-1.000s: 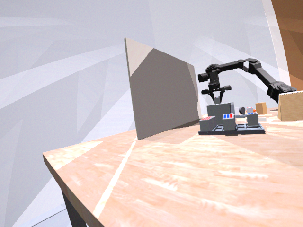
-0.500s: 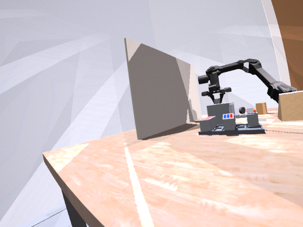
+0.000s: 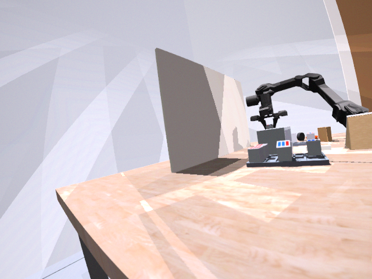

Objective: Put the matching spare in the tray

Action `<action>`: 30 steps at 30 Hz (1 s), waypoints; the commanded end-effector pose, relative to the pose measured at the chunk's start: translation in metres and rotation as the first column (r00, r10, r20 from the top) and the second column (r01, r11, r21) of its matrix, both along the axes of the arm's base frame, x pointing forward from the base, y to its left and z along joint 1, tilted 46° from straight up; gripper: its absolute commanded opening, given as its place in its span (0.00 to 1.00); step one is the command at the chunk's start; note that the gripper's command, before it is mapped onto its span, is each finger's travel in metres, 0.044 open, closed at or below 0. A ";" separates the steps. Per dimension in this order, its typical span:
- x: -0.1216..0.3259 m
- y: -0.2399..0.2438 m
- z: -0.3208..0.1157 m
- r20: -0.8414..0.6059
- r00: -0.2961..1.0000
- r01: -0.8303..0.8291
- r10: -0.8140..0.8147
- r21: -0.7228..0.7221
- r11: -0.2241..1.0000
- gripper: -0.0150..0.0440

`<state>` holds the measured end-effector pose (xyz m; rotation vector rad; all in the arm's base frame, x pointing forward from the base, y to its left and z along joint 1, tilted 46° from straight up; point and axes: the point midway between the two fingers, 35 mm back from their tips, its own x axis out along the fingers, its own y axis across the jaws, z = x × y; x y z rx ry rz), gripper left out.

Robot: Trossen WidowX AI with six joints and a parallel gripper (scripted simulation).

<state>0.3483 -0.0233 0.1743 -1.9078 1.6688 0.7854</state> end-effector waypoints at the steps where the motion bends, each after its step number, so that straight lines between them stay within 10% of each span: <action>1: -0.001 -0.002 0.000 0.003 1.000 -0.004 0.004 -0.002 1.000 0.25; 30: 0.002 -0.018 -0.015 0.003 1.000 0.002 -0.002 0.002 1.000 0.25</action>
